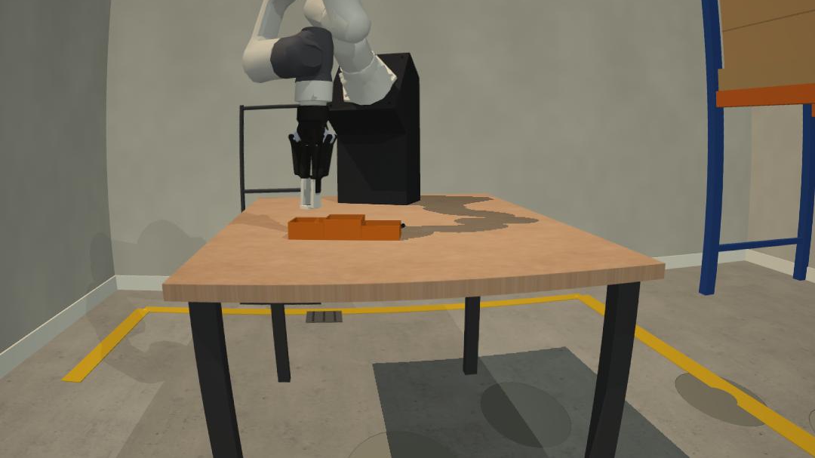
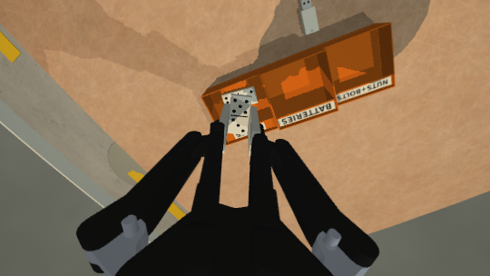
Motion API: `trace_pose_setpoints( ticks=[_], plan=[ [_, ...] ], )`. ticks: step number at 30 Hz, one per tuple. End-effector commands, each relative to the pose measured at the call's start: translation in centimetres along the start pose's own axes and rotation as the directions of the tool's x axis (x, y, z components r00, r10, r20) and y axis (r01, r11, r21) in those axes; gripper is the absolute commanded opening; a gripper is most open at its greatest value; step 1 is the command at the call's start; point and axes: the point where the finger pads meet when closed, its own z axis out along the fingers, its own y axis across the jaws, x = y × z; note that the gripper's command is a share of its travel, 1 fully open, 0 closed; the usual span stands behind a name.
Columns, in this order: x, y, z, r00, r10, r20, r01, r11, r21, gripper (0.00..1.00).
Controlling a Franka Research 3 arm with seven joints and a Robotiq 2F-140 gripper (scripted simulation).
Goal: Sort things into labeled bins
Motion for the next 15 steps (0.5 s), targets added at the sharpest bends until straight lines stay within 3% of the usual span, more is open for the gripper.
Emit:
trace_pose_setpoints(
  ticks=[1,3,15],
  plan=[
    [-0.32,-0.33,-0.12,0.988,0.156,-0.012,-0.156,0.988,-0.01,0.13],
    [-0.32,-0.33,-0.12,0.988,0.156,-0.012,-0.156,0.988,-0.01,0.13],
    [-0.32,-0.33,-0.12,0.867,0.497,-0.017,-0.497,0.868,0.001,0.13]
  ],
)
